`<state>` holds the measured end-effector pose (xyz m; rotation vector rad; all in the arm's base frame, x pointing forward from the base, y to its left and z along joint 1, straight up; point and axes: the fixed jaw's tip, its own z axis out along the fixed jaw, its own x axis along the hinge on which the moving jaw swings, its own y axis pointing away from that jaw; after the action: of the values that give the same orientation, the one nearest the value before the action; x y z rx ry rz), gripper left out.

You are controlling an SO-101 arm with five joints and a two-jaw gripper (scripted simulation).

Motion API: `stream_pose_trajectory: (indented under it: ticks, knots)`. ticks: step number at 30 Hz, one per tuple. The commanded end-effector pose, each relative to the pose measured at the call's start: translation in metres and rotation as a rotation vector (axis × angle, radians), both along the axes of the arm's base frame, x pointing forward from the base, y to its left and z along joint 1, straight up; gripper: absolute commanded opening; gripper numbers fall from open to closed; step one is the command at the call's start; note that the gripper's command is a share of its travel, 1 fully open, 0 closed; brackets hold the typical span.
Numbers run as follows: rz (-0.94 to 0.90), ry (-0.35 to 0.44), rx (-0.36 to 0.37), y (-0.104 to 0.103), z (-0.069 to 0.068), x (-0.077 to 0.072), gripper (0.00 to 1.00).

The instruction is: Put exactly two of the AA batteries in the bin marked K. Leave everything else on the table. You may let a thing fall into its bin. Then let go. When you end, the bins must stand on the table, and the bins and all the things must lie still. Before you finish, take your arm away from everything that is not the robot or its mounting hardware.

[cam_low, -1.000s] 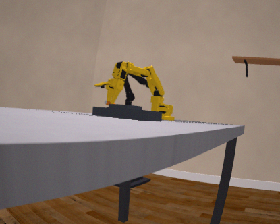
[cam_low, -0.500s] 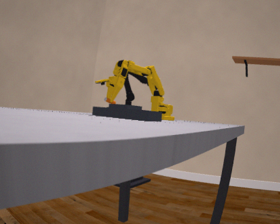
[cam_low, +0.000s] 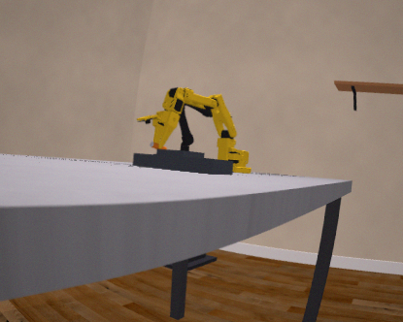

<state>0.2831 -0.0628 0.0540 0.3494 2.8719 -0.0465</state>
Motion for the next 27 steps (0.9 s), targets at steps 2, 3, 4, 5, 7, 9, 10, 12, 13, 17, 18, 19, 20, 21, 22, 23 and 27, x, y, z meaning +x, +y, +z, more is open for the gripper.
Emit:
stream_pose_trajectory:
  ticks: [2,3,4,5,7,9,10,12,13,17,18,19,20,21,22,23,27]
  knots:
    - [0.017,-0.098,-0.026,0.0001,0.0204,0.0081,0.00]
    - [0.017,-0.098,-0.026,0.0001,0.0201,0.0081,0.00]
    - [0.017,-0.098,-0.026,0.0001,0.0200,0.0081,0.00]
    - [0.017,-0.098,-0.026,0.0001,0.0200,0.0081,0.00]
    - [0.017,-0.098,-0.026,0.0001,0.0200,0.0081,0.00]
    - [0.017,-0.098,-0.026,0.0001,0.0199,0.0081,0.00]
    - [0.017,-0.098,-0.026,0.0001,0.0197,0.0081,0.00]
    - [0.017,-0.098,-0.026,0.0001,0.0188,0.0082,0.00]
    - [0.017,-0.098,-0.026,0.0001,0.0181,0.0082,0.00]
    - [0.017,-0.098,-0.026,0.0000,0.0153,0.0085,0.00]
    - [0.017,-0.098,-0.026,0.0000,0.0148,0.0085,0.00]
    - [0.017,-0.098,-0.026,0.0000,0.0144,0.0085,0.00]
    - [0.017,-0.098,-0.026,0.0000,0.0142,0.0085,0.00]
    - [0.017,-0.098,-0.026,0.0000,0.0141,0.0085,0.00]
    - [0.017,-0.098,-0.026,0.0000,0.0140,0.0085,0.00]
    - [0.017,-0.098,-0.026,0.0000,0.0140,0.0085,0.00]
    - [0.017,-0.098,-0.026,0.0000,0.0137,0.0086,0.00]
